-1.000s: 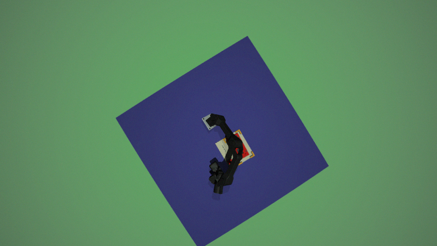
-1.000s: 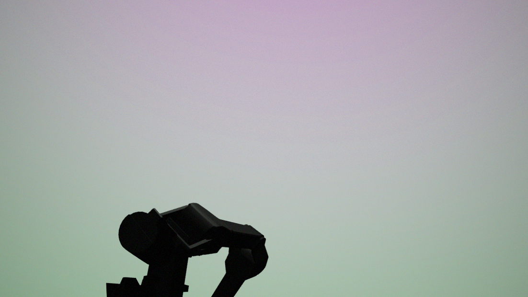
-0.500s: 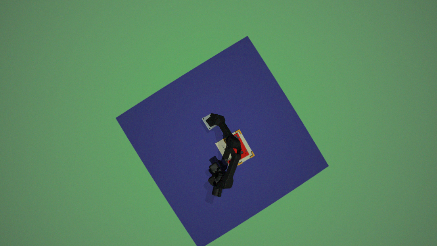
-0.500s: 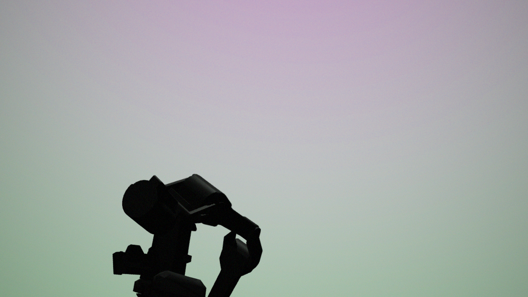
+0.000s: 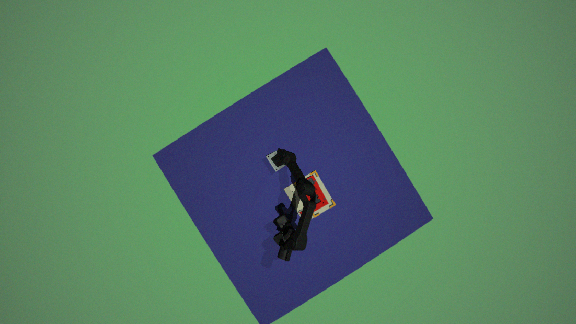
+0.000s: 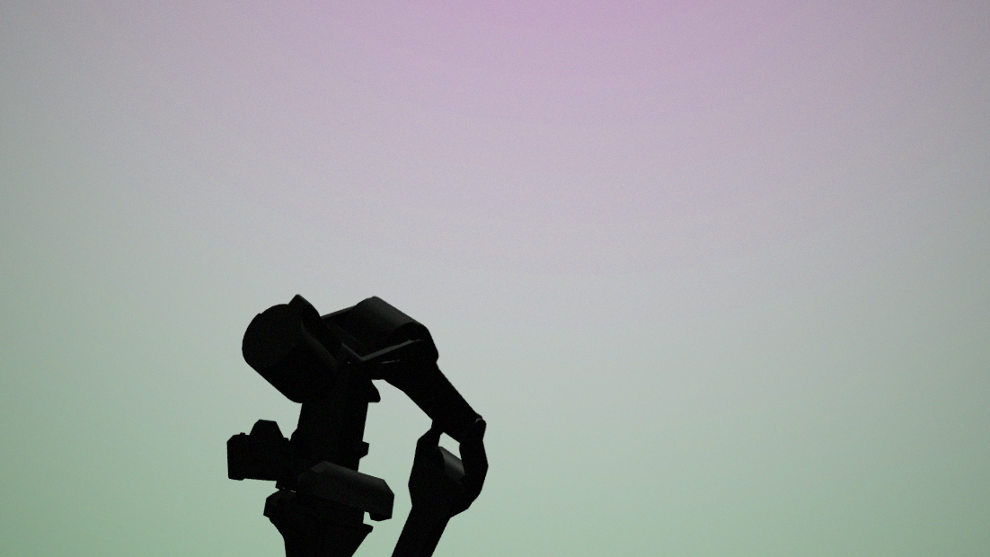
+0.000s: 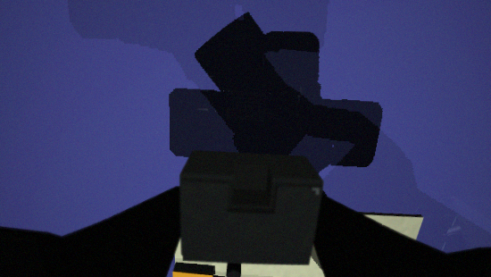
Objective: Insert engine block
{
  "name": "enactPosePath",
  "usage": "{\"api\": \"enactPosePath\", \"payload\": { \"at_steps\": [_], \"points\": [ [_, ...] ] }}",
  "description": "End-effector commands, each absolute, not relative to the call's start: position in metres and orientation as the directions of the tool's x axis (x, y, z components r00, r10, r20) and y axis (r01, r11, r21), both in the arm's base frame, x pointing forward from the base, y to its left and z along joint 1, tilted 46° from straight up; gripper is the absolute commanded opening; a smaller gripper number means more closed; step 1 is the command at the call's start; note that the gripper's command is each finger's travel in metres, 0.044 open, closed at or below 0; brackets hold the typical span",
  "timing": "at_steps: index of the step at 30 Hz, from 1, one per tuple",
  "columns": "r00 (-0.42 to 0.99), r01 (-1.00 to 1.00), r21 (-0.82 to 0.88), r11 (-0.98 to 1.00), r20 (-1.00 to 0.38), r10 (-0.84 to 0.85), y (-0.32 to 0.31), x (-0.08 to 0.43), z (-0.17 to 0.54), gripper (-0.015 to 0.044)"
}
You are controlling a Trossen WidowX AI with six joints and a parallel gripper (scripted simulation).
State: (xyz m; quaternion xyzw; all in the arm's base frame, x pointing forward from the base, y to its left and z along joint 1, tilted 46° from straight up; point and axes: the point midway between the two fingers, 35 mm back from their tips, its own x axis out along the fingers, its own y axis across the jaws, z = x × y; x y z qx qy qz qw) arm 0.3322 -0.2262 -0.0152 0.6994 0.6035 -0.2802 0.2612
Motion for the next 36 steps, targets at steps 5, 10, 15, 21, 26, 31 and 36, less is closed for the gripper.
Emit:
{"api": "enactPosePath", "payload": {
  "at_steps": [5,10,15,21,26,31,36],
  "points": [
    [0.098,0.995,0.045,-0.094,-0.711,0.696,-0.220,0.335,-0.025,0.0000],
    [0.096,0.995,0.045,-0.094,-0.735,0.671,-0.220,0.337,-0.021,0.0000],
    [0.089,0.995,0.042,-0.090,-0.786,0.611,-0.218,0.337,-0.020,0.0000],
    [0.068,0.996,0.034,-0.083,-0.888,0.455,-0.212,0.338,-0.018,0.0000],
    [0.054,0.996,0.030,-0.082,-0.952,0.300,-0.206,0.339,-0.016,0.0000],
    [0.039,0.996,0.028,-0.083,-0.990,0.134,-0.200,0.339,-0.016,0.0000],
    [0.029,0.996,0.032,-0.088,-0.999,-0.037,-0.194,0.340,-0.015,0.0000]
  ]
}}
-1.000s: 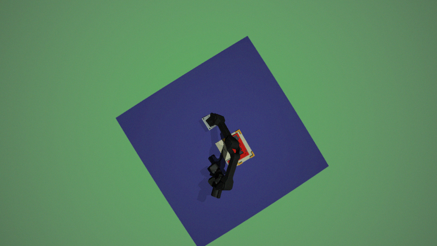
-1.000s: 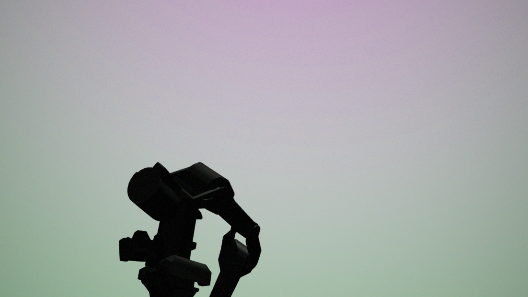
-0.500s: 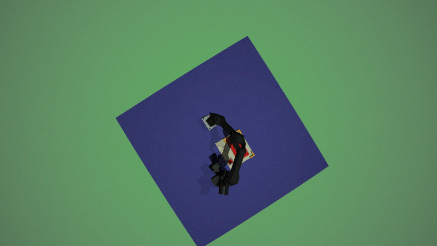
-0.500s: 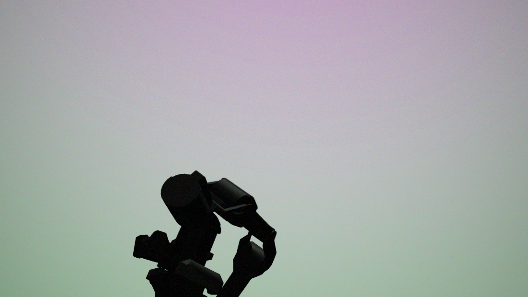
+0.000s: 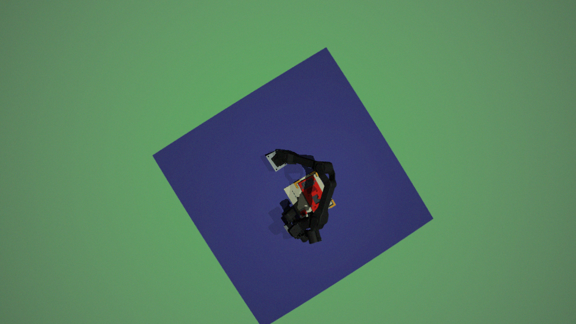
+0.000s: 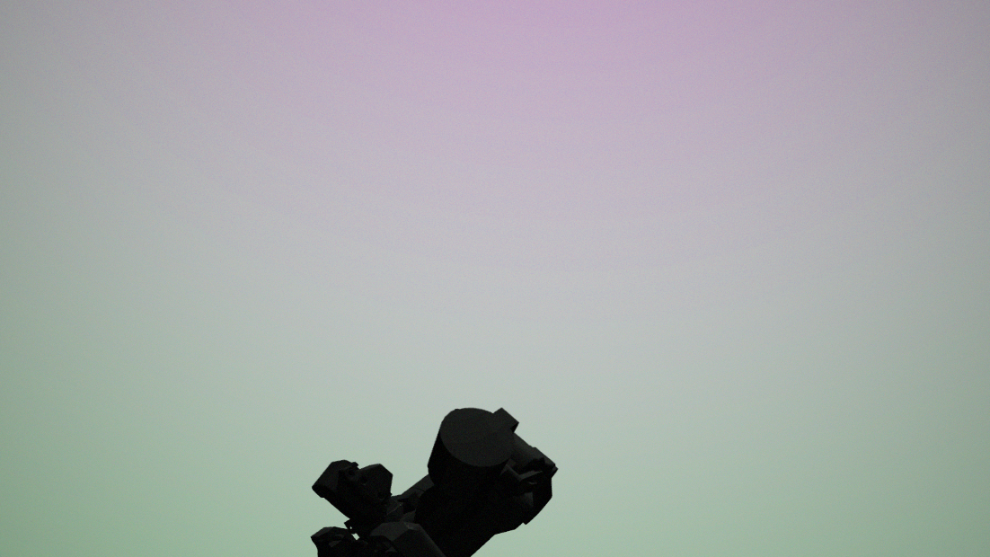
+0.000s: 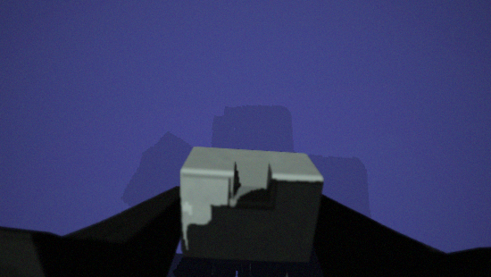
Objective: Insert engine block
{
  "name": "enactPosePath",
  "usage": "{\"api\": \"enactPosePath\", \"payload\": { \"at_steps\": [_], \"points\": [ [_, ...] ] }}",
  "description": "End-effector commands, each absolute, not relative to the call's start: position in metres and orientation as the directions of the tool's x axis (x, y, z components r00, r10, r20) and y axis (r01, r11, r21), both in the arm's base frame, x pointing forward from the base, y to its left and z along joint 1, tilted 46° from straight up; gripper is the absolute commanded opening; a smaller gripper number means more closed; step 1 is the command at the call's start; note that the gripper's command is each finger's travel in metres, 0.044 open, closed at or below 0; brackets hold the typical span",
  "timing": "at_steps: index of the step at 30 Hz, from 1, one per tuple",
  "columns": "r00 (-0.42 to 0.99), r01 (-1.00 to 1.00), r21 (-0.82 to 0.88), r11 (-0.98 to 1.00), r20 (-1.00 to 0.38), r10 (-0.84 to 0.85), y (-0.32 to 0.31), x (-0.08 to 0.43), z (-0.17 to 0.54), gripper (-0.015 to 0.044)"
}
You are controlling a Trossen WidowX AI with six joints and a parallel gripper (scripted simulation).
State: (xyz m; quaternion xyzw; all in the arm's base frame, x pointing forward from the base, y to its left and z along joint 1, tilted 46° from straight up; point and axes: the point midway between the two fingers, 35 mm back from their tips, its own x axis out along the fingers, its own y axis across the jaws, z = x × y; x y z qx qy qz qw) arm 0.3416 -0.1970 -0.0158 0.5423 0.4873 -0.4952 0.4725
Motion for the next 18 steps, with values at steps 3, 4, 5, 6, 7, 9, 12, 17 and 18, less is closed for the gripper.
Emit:
{"api": "enactPosePath", "payload": {
  "at_steps": [3,4,5,6,7,9,12,17,18],
  "points": [
    [0.032,0.995,0.042,-0.093,-0.994,-0.109,-0.192,0.340,-0.014,0.0000],
    [0.032,0.995,0.044,-0.094,-0.992,-0.119,-0.191,0.340,-0.013,0.0000],
    [0.033,0.995,0.044,-0.094,-0.992,-0.122,-0.191,0.340,-0.013,0.0000],
    [0.033,0.995,0.044,-0.094,-0.992,-0.122,-0.191,0.340,-0.013,0.0000],
    [0.033,0.995,0.044,-0.094,-0.992,-0.122,-0.191,0.340,-0.013,0.0000],
    [0.032,0.995,0.044,-0.094,-0.991,-0.126,-0.191,0.340,-0.013,0.0000],
    [0.027,0.995,0.043,-0.094,-0.986,-0.164,-0.186,0.342,-0.016,0.0000],
    [0.023,0.995,0.044,-0.094,-0.975,-0.222,-0.176,0.344,-0.022,0.0000],
    [0.023,0.995,0.045,-0.094,-0.975,-0.223,-0.174,0.345,-0.024,0.0000]
  ]
}}
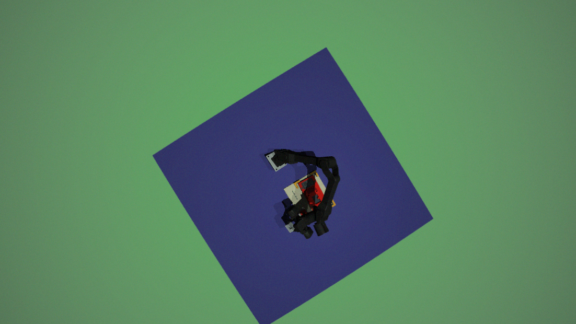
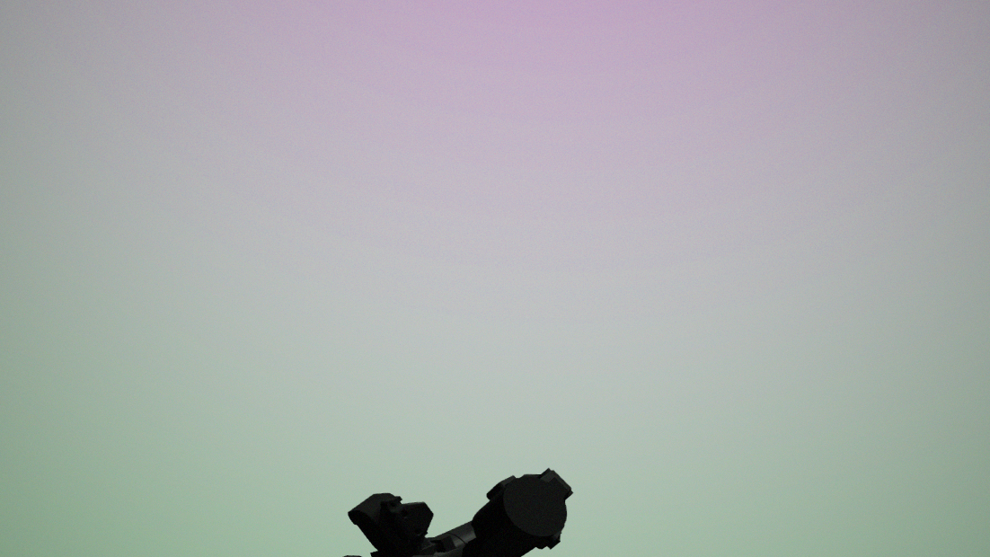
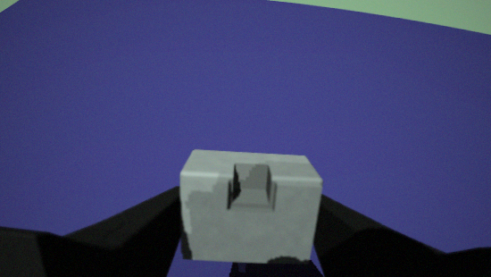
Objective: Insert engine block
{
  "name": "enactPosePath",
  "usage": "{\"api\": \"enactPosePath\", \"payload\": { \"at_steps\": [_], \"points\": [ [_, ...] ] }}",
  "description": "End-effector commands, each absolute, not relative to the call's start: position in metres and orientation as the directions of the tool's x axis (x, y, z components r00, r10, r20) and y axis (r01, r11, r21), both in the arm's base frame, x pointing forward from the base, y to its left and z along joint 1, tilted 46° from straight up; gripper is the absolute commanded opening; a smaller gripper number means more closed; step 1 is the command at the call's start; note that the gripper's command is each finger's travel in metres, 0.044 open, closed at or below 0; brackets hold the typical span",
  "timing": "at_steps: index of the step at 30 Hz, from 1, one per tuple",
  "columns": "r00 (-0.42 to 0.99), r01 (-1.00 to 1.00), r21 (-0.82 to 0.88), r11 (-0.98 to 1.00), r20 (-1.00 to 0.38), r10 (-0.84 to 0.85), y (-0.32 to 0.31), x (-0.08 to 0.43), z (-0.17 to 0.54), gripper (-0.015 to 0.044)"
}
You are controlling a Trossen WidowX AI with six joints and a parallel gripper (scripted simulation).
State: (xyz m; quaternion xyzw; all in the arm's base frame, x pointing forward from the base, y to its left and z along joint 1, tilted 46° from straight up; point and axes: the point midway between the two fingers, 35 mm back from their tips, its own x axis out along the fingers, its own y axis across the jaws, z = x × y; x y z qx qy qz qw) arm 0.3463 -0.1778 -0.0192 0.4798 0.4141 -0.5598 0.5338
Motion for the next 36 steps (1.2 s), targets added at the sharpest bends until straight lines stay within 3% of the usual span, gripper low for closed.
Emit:
{"api": "enactPosePath", "payload": {
  "at_steps": [1,36],
  "points": [
    [0.023,0.995,0.045,-0.094,-0.975,-0.223,-0.173,0.345,-0.026,0.0000],
    [0.023,0.995,0.044,-0.094,-0.975,-0.219,-0.119,0.352,-0.078,0.0000]
  ]
}}
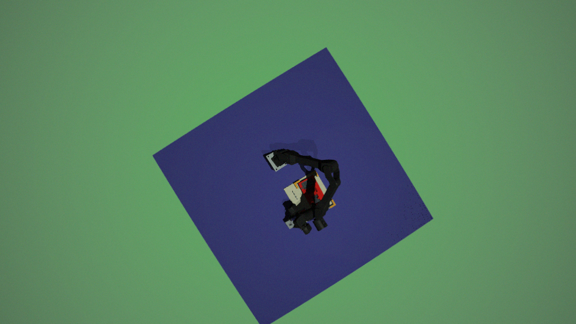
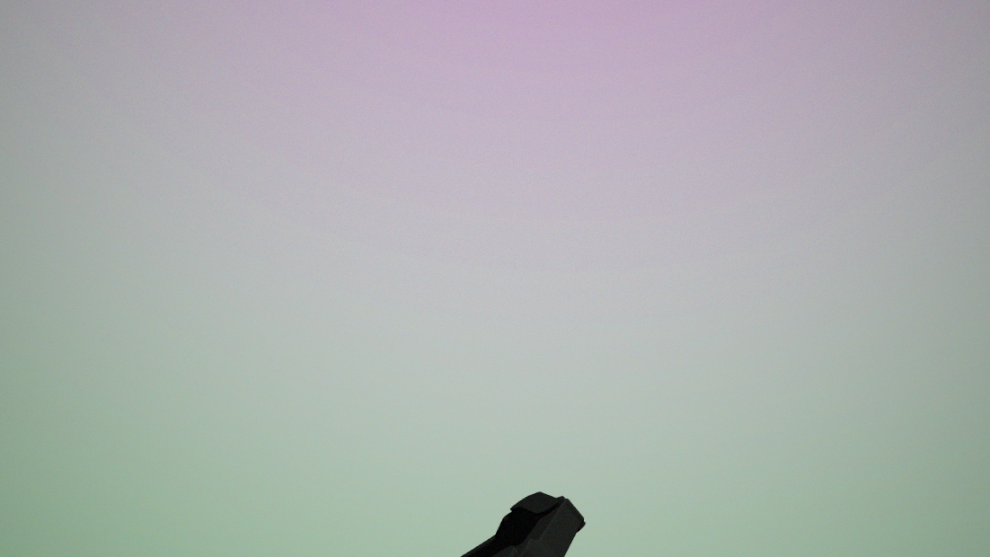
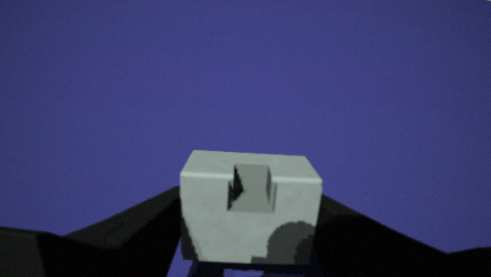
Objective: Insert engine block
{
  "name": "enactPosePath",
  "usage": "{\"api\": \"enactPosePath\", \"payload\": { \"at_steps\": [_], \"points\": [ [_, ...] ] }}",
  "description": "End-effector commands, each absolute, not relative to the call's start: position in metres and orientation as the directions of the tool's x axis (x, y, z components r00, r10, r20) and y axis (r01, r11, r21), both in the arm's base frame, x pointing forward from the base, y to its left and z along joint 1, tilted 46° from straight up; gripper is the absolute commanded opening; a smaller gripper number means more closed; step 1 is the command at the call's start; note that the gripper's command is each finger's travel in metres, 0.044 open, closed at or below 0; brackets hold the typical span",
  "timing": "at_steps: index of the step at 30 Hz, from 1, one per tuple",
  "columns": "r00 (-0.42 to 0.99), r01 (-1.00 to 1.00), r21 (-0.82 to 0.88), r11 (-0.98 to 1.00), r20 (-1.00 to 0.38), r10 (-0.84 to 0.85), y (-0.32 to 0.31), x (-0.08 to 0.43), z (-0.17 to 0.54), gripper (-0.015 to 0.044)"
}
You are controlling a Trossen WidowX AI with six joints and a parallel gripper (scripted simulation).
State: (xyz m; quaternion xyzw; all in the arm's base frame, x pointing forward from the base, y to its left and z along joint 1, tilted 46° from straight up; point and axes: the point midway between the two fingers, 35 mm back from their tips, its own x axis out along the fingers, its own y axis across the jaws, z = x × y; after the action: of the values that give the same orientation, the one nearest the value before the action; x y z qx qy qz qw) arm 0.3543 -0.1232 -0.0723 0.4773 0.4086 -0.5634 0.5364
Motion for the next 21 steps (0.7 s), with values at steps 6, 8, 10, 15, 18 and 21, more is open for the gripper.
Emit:
{"api": "enactPosePath", "payload": {
  "at_steps": [6,8,10,15,18,21],
  "points": [
    [0.023,0.995,0.044,-0.094,-0.975,-0.219,-0.1160,0.3523,-0.0812,0.0000],
    [0.023,0.995,0.044,-0.094,-0.975,-0.219,-0.1160,0.3523,-0.0812,0.0000],
    [0.023,0.995,0.044,-0.094,-0.975,-0.219,-0.1135,0.3527,-0.0836,0.0000],
    [0.023,0.995,0.044,-0.094,-0.975,-0.219,-0.1124,0.3528,-0.0847,0.0000],
    [0.023,0.995,0.044,-0.094,-0.975,-0.219,-0.1124,0.3528,-0.0847,0.0000],
    [0.023,0.995,0.045,-0.094,-0.975,-0.219,-0.1180,0.3539,-0.0822,0.0000]
  ]
}}
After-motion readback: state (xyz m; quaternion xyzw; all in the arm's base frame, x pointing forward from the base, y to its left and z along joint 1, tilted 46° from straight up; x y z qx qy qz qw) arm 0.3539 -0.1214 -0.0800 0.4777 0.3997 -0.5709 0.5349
